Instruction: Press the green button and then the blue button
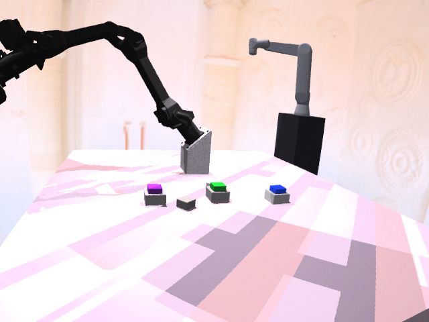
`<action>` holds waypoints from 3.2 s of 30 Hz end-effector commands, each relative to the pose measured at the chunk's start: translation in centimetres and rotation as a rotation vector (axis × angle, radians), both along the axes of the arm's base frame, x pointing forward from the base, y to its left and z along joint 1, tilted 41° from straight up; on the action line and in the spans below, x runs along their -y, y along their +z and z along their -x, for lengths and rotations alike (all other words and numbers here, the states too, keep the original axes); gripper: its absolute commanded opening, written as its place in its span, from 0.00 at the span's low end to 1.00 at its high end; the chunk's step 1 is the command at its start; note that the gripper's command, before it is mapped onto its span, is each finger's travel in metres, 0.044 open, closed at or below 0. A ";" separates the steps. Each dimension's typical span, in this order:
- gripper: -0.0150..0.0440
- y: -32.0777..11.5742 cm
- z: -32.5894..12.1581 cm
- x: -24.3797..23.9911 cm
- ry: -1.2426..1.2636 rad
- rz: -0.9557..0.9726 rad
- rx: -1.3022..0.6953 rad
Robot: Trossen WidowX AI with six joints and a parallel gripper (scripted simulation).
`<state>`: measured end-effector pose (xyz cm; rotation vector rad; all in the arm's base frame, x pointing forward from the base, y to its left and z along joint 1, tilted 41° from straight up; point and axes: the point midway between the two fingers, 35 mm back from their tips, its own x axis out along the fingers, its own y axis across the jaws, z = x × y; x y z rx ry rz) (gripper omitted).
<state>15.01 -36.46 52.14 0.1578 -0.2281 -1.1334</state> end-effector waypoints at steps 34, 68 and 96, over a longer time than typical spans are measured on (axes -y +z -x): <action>0.93 -45.8 -16.0 -34.2 0.383 -0.557 -1.507; 0.29 -52.3 -12.0 -33.5 0.359 -0.352 -1.756; 0.29 -55.0 -11.9 -31.2 0.358 -0.351 -1.756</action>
